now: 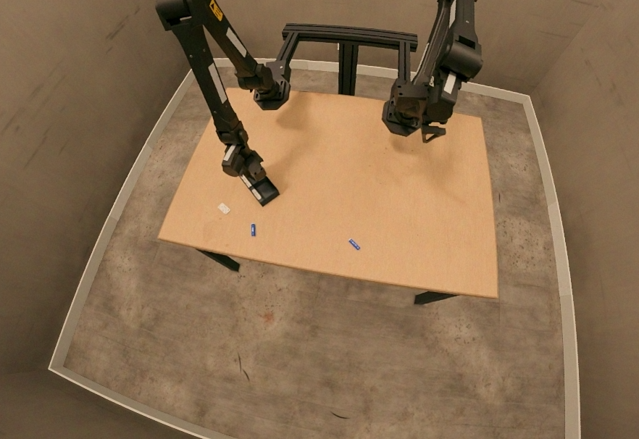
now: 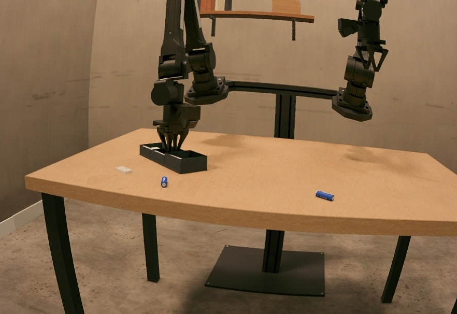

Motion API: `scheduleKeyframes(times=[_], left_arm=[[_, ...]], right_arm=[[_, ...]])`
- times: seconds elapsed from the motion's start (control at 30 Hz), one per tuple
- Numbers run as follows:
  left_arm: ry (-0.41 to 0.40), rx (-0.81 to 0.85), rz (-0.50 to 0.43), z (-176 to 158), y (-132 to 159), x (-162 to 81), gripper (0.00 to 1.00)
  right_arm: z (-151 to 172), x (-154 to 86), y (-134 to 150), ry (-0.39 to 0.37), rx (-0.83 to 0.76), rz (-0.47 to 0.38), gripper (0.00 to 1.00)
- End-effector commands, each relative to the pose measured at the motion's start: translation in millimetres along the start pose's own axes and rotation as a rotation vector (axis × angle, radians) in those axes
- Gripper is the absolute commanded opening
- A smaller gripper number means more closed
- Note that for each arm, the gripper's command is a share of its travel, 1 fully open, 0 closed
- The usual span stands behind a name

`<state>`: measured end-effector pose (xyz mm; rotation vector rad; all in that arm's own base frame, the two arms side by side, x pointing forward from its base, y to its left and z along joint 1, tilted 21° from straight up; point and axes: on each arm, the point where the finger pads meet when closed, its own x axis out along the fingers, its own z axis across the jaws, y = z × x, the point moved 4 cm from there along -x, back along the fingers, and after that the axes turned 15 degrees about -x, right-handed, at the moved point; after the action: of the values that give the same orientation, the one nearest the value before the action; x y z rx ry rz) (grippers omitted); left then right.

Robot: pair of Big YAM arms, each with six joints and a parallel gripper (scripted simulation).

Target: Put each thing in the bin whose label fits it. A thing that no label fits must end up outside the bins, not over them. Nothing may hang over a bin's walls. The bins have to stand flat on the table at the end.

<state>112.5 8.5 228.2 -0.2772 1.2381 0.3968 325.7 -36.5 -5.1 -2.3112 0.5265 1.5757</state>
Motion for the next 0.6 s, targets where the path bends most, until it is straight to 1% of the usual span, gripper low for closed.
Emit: scheduleKeyframes(times=[0.0, 0.5, 0.57], left_arm=[[-0.059, -0.009, -0.038, 12.2, -0.9, -29.7, 1.0], [-0.059, -0.009, -0.038, 12.2, -0.9, -29.7, 1.0], [-0.059, -0.009, -0.038, 12.2, -0.9, -29.7, 1.0]], right_arm=[[-14.9, -4.2, -0.4, 0.039, 0.007, -0.015, 0.29], [-15.2, -5.4, -0.1, 0.042, 0.007, -0.017, 0.29], [-9.4, -8.2, 2.3, 0.019, 0.007, -0.007, 0.29]])
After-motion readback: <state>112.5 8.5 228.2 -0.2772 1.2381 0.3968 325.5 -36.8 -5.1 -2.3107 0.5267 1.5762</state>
